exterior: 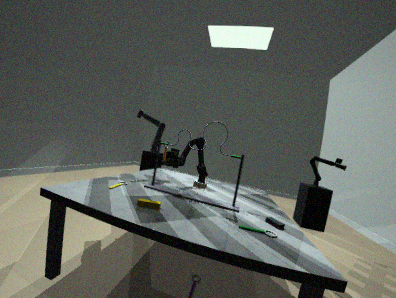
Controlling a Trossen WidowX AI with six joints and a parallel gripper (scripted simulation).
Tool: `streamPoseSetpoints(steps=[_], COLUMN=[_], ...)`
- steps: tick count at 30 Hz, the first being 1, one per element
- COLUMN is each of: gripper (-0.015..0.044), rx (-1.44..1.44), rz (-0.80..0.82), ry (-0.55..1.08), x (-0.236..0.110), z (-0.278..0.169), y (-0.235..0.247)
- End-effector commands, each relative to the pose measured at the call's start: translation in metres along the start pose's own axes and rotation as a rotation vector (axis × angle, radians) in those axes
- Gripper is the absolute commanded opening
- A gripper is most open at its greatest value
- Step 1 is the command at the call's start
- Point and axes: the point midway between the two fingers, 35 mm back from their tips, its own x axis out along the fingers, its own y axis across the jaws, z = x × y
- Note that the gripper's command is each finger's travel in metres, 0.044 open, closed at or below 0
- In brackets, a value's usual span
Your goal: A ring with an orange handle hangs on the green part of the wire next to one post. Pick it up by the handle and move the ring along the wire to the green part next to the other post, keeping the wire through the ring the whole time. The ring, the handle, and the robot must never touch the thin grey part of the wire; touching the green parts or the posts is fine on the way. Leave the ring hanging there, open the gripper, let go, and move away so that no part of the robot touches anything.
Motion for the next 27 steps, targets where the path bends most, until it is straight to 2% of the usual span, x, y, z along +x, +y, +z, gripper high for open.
streamPoseSetpoints(steps=[1, 27], gripper=[-0.0150, -0.0150], rx=[-0.007, 0.003], rz=[-0.002, 0.000], ry=[-0.004, -0.003], x=[0.001, 0.001], z=[0.002, 0.002], y=[-0.001, 0.025])
